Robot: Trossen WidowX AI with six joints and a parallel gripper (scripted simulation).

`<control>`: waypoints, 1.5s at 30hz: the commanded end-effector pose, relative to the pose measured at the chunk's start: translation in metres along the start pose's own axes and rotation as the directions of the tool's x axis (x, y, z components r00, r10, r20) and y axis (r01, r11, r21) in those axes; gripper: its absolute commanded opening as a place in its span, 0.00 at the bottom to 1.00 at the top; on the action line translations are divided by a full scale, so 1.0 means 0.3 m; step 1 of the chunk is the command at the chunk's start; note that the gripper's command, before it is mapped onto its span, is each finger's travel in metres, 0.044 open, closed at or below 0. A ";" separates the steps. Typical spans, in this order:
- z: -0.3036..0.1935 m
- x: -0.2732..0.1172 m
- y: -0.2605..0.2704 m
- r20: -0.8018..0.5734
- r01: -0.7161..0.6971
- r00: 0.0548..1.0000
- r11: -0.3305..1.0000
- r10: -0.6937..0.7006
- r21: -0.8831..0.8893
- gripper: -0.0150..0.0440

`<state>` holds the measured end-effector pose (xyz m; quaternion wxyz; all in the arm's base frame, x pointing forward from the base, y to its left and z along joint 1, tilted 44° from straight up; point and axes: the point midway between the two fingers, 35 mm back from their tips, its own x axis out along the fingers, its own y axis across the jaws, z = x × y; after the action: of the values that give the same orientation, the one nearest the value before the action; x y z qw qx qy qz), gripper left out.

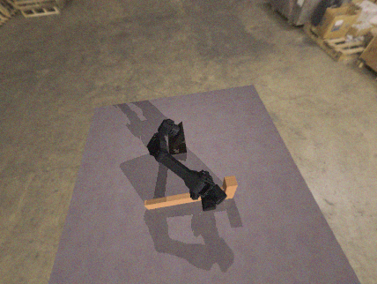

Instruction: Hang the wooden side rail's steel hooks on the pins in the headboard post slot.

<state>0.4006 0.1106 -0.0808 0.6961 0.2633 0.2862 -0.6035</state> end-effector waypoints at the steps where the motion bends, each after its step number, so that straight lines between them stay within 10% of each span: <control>1: -0.003 0.003 0.003 -0.006 -0.002 1.000 1.000 0.002 -0.002 0.25; 6: -0.003 0.006 0.003 -0.006 -0.002 1.000 1.000 0.002 -0.002 0.25; 23: -0.001 -0.098 0.000 -0.006 -0.001 1.000 1.000 0.001 -0.002 1.00; 45: 0.093 -0.135 0.004 -0.013 -0.002 1.000 1.000 0.002 0.010 1.00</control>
<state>0.3993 0.1194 -0.0321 0.6942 0.2702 0.2880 -0.6017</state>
